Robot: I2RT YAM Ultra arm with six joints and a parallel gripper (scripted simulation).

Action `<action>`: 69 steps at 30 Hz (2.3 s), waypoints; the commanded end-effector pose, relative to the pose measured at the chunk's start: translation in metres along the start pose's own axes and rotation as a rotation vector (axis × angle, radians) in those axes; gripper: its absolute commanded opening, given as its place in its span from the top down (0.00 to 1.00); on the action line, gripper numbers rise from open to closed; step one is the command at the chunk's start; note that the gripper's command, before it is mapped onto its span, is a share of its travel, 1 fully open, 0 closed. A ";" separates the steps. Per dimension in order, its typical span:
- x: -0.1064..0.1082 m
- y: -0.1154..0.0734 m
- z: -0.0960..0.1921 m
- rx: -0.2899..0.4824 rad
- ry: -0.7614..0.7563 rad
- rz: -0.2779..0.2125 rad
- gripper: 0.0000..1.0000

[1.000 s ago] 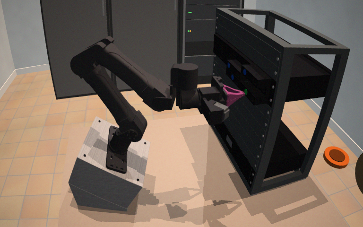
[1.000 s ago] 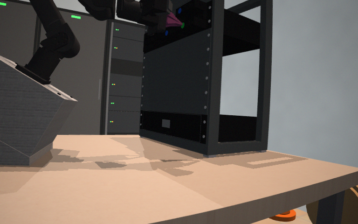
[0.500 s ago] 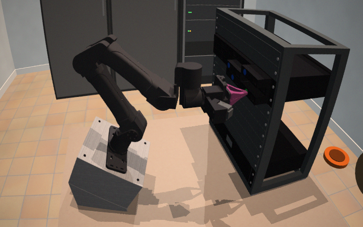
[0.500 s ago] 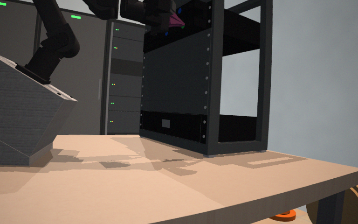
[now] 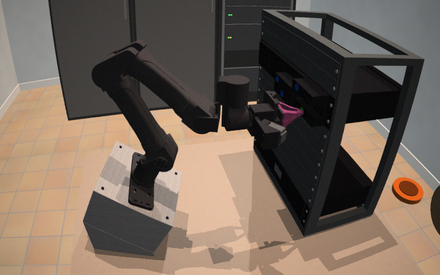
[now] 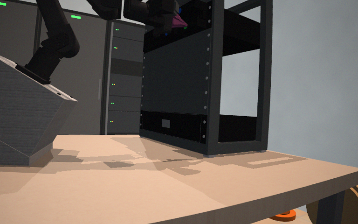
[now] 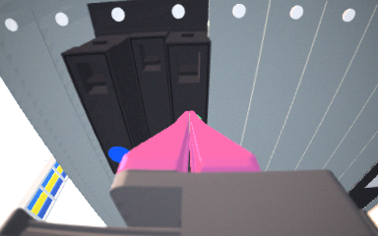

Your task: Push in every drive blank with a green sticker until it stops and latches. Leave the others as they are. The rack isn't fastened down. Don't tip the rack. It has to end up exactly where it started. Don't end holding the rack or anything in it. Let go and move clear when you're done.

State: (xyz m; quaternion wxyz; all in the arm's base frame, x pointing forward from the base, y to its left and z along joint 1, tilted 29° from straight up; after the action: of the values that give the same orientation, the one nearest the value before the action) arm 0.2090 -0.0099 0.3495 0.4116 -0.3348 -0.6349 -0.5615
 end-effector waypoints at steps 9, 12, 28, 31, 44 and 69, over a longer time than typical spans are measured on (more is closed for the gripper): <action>0.013 0.010 0.000 -0.004 -0.026 -0.038 1.00; 0.013 0.015 -0.001 -0.004 -0.026 -0.038 1.00; 0.013 0.018 -0.002 -0.007 -0.027 -0.038 1.00; 0.011 0.019 -0.003 -0.008 -0.024 -0.029 1.00; 0.013 0.021 -0.003 -0.008 -0.028 -0.038 1.00; 0.010 0.025 -0.005 -0.012 -0.024 -0.024 1.00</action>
State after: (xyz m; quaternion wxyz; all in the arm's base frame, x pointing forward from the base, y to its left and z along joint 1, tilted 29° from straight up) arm 0.2253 -0.0088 0.3579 0.4133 -0.3324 -0.6405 -0.5554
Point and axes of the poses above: the point where the finger pads meet when closed, its own y axis out along the fingers, its own x axis across the jaws, z = x × y, the point moved 7 cm from there along -y, back along the fingers, and after that the axes turned 6 degrees about y, right-handed, at the moved point
